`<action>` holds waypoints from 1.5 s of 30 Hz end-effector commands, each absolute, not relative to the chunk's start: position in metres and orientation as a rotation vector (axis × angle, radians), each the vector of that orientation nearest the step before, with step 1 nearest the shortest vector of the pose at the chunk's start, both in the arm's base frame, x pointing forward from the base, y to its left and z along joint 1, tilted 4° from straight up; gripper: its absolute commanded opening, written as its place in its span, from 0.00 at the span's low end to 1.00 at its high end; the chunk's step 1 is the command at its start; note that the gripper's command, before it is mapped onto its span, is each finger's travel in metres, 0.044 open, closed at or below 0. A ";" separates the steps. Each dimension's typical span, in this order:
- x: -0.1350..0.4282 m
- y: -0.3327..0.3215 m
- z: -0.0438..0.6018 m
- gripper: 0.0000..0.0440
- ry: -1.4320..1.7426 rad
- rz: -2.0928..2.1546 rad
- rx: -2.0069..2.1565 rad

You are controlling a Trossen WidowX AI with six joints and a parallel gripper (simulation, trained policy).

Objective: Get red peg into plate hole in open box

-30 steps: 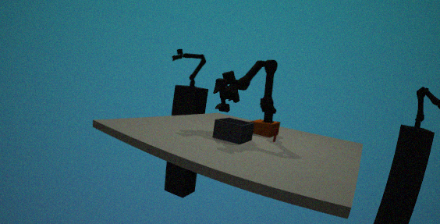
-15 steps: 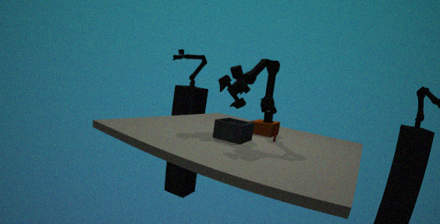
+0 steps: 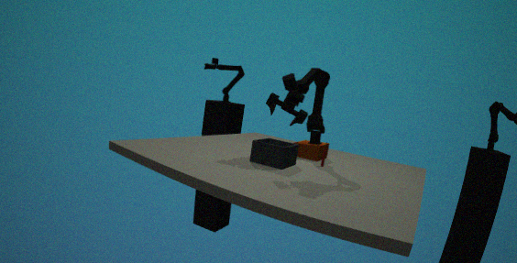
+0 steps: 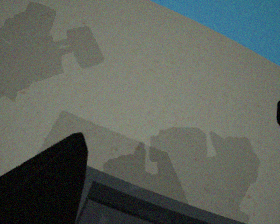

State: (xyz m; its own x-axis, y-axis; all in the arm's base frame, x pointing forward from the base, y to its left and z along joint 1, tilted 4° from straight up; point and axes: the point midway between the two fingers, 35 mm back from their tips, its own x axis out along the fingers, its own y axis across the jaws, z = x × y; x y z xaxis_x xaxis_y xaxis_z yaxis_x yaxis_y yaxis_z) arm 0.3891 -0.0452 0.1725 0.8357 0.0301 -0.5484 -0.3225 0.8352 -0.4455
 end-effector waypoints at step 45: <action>0.207 0.085 0.104 1.00 1.384 -0.549 0.477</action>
